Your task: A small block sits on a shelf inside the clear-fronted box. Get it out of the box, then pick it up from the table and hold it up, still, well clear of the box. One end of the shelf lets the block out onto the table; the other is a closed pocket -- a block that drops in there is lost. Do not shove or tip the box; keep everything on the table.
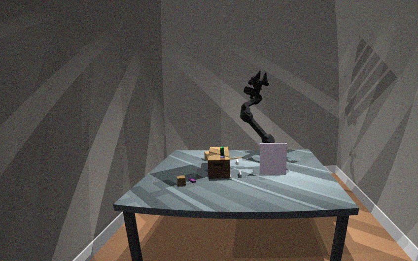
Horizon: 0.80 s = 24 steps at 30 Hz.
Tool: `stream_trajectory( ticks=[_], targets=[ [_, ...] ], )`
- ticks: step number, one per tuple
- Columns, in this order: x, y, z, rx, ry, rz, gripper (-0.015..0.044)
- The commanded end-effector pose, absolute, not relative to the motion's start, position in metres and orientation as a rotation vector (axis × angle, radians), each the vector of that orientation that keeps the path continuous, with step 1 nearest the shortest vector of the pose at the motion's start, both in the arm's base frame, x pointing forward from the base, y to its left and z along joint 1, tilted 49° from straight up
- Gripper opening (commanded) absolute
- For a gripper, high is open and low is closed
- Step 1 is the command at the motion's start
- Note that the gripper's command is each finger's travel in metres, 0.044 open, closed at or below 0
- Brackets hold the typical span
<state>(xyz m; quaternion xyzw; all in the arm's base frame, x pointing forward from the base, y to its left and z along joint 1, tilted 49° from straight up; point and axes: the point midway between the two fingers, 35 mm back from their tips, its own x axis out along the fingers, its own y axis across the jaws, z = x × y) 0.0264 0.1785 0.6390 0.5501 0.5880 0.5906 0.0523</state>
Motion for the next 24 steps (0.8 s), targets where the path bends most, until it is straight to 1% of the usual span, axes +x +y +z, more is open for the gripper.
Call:
stream_trajectory(
  ticks=[1,7,13,19,24],
  targets=[
    [-0.013,0.155,0.647,1.576,1.874,1.945,0.0400],
    [-0.064,0.109,0.655,1.397,2.025,2.169,0.0400],
    [-0.100,0.051,0.657,1.185,2.171,2.392,0.0400],
    [-0.120,-0.016,0.652,0.932,2.307,2.614,0.0400],
    [-0.121,-0.074,0.643,0.684,2.406,2.796,0.0400]
  ],
)
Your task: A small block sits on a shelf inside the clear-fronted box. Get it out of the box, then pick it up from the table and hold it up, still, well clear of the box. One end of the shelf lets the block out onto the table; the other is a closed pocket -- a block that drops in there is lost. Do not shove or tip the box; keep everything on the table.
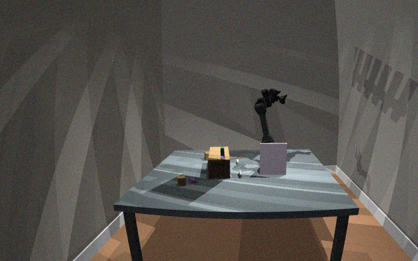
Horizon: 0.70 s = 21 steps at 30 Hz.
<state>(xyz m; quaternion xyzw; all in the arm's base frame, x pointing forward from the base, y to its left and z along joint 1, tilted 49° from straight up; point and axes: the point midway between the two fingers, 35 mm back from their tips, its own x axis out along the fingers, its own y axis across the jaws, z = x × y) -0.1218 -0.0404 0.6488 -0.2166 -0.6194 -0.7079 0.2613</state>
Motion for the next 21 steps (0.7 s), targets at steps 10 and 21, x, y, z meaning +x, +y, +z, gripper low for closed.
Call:
stream_trajectory(
  ticks=[10,21],
  targets=[
    [-0.085,-0.185,0.611,-0.043,-1.410,-1.750,0.0400],
    [0.015,-0.277,0.552,0.368,-1.100,-1.556,0.0400]
  ],
)
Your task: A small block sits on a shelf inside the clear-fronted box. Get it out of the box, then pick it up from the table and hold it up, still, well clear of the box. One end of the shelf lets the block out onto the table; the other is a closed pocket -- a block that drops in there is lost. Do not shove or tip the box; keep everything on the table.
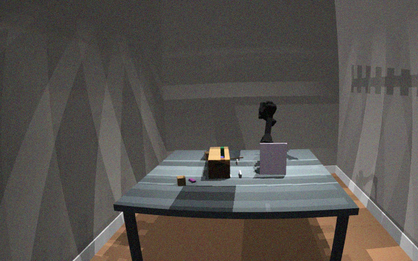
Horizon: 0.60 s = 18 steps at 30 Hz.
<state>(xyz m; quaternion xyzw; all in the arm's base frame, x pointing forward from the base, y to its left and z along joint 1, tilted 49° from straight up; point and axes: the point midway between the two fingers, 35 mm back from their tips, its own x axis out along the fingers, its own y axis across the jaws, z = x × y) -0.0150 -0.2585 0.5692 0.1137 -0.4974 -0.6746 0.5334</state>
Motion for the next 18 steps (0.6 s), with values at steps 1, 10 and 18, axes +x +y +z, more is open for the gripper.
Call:
stream_trajectory(
  ticks=[1,10,18],
  targets=[
    [0.026,-0.282,0.545,0.401,-1.069,-1.537,0.0400],
    [0.135,-0.304,0.481,0.665,-0.765,-1.367,0.0400],
    [0.231,-0.282,0.416,0.842,-0.466,-1.223,0.0400]
  ],
)
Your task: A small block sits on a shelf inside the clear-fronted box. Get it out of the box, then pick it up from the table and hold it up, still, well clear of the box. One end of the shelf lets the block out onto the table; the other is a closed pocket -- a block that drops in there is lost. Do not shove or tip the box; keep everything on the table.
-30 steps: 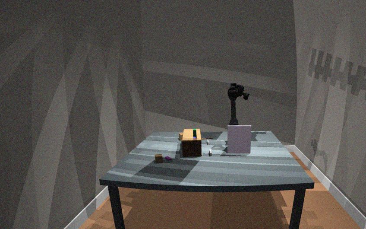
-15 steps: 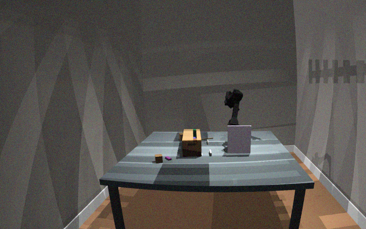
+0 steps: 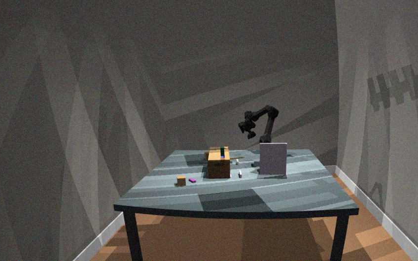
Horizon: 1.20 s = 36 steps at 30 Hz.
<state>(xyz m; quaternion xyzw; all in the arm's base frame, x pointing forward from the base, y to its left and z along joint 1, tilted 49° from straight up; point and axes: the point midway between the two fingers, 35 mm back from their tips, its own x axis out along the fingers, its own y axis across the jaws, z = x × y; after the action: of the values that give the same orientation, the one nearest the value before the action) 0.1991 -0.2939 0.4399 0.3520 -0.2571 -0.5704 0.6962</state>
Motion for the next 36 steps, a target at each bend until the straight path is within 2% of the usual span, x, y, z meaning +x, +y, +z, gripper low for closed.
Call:
stream_trajectory(
  ticks=[1,10,18,27,36],
  targets=[
    [0.242,-0.276,0.408,0.860,-0.428,-1.206,0.0400],
    [0.323,-0.208,0.325,0.982,-0.064,-1.092,0.0400],
    [0.359,-0.136,0.263,1.020,0.209,-1.032,0.0400],
    [0.373,-0.072,0.211,0.969,0.445,-0.980,0.0400],
    [0.336,-0.010,0.127,0.859,0.762,-1.132,0.0400]
  ],
)
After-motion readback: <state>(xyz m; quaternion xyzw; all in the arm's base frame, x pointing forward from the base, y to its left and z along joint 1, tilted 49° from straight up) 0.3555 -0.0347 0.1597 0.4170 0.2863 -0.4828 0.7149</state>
